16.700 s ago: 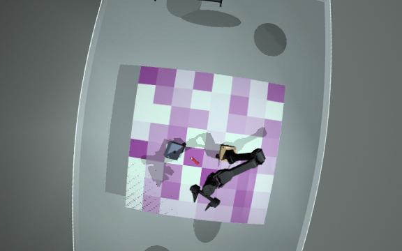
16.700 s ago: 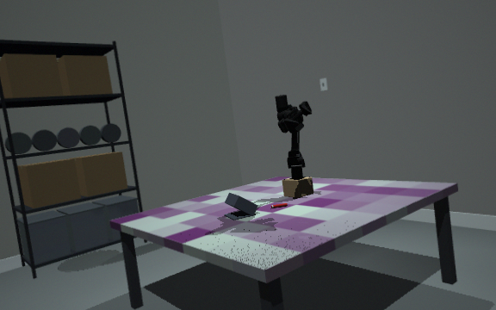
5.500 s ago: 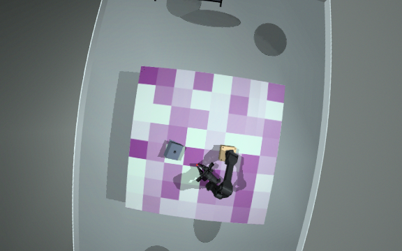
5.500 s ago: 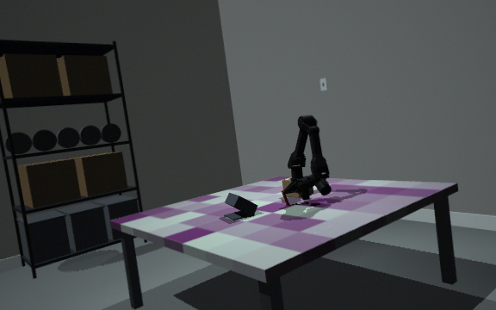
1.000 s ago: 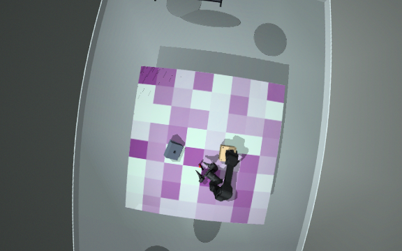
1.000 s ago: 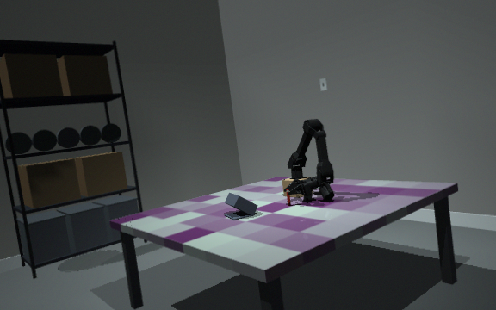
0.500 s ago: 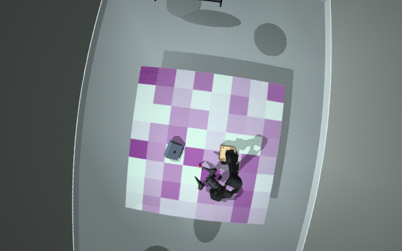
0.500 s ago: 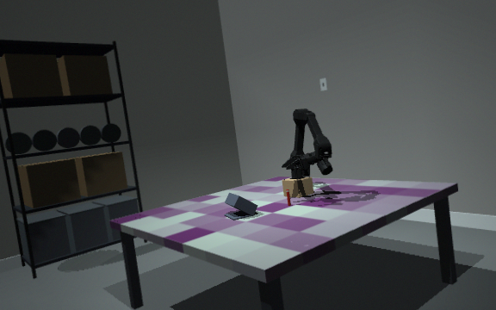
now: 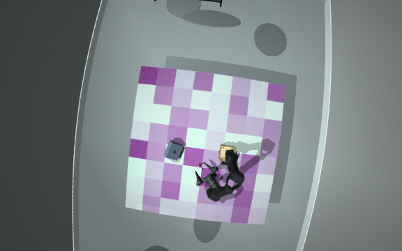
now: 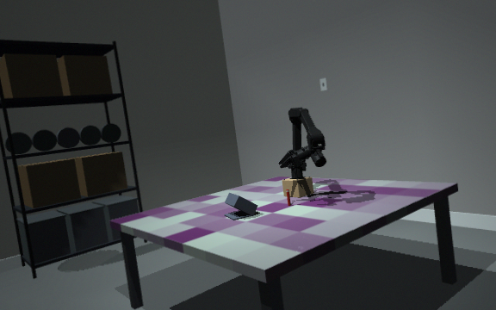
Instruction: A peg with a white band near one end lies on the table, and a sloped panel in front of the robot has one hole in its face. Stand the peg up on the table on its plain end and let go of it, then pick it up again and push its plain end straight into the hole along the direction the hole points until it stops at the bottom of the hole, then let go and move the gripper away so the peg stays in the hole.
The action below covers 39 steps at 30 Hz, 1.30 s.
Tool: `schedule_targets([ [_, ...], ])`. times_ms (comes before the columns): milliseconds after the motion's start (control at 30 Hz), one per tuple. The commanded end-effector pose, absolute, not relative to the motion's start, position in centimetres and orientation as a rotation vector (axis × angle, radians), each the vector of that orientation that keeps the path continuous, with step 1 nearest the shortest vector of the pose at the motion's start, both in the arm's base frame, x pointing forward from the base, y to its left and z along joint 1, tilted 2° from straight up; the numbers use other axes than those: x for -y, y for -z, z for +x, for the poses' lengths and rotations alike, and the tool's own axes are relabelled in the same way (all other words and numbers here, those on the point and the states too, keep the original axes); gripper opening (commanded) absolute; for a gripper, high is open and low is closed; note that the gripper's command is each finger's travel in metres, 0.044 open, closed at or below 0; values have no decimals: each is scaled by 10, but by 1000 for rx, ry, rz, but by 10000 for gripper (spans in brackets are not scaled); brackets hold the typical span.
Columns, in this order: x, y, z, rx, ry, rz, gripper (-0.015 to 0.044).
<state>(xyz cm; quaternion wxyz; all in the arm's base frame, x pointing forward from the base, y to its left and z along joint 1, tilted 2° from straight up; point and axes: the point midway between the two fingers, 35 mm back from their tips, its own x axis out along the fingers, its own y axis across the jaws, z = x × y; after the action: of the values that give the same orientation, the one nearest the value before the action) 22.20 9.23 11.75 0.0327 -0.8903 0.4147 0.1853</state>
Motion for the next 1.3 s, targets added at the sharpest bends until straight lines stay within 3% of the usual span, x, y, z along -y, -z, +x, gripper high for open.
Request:
schedule_targets([
  [0, -85, -110, 221, -1346, -691, -2661, 440],
  [600, -73, -67, 214, -1376, -1390, -2169, 440],
  [1267, -100, -58, 243, -720, -1801, -1774, 440],
])
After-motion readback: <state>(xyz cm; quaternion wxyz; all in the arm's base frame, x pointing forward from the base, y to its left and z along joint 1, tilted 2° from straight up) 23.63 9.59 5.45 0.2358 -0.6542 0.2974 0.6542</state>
